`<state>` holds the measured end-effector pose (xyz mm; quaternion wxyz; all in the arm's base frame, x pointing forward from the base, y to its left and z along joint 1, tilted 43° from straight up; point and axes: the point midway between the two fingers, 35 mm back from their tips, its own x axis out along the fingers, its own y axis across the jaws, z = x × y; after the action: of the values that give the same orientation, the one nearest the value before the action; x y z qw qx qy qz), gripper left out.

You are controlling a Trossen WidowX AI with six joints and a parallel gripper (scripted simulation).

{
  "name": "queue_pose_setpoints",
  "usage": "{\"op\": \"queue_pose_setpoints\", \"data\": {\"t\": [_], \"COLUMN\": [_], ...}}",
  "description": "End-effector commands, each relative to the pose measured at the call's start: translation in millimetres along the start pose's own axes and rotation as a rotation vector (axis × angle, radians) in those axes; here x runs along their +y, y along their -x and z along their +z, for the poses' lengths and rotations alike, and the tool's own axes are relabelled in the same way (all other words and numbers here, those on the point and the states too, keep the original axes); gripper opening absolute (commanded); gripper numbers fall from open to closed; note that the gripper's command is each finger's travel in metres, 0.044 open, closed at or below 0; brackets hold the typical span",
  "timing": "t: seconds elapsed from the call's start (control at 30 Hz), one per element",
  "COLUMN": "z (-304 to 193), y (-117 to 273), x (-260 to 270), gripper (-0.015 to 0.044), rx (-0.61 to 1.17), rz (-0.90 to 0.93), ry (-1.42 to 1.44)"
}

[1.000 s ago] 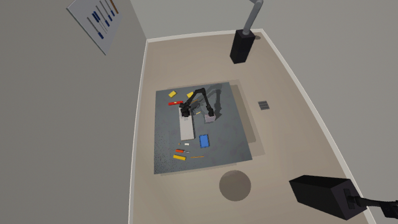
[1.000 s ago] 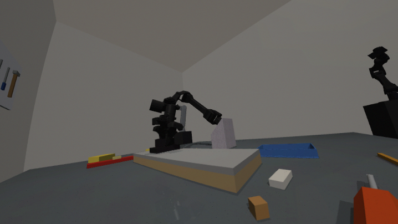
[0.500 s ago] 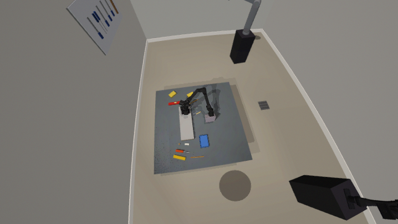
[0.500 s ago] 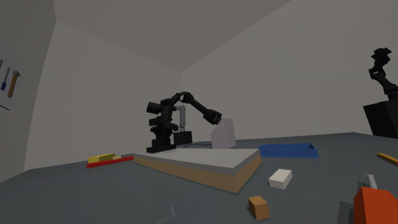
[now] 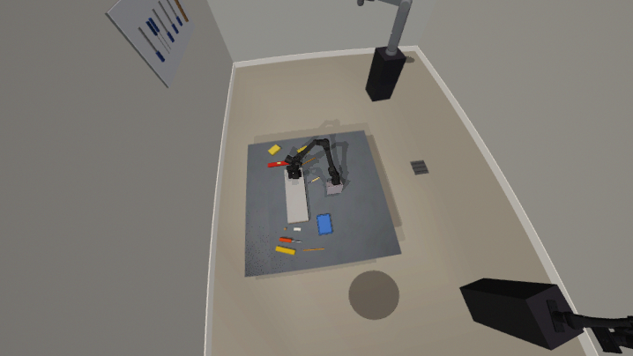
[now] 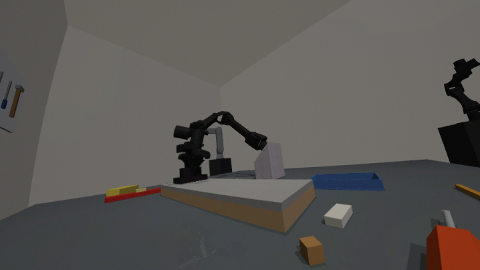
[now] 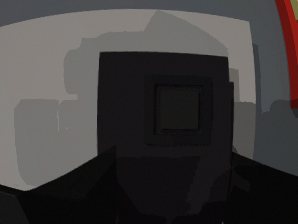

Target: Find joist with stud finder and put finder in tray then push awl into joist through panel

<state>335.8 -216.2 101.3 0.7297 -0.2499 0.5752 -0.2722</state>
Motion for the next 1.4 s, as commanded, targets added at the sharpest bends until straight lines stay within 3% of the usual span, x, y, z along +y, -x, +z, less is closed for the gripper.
{"op": "queue_pose_setpoints", "data": {"t": [0.0, 0.37, 0.83, 0.97, 1.37], "z": [-0.8, 2.7, 26.2, 27.3, 54.4], "y": [0.3, 5.7, 91.9, 96.4, 97.8], "x": [-7.5, -2.0, -6.4, -5.3, 91.4], "gripper": [0.0000, 0.0000, 0.0000, 0.0000, 0.0000], "rx": [0.001, 0.001, 0.002, 0.001, -0.042], "rz": [-0.005, 0.000, 0.000, 0.002, 0.132], "ry": [-0.006, -0.002, -0.006, -0.003, 0.227]}}
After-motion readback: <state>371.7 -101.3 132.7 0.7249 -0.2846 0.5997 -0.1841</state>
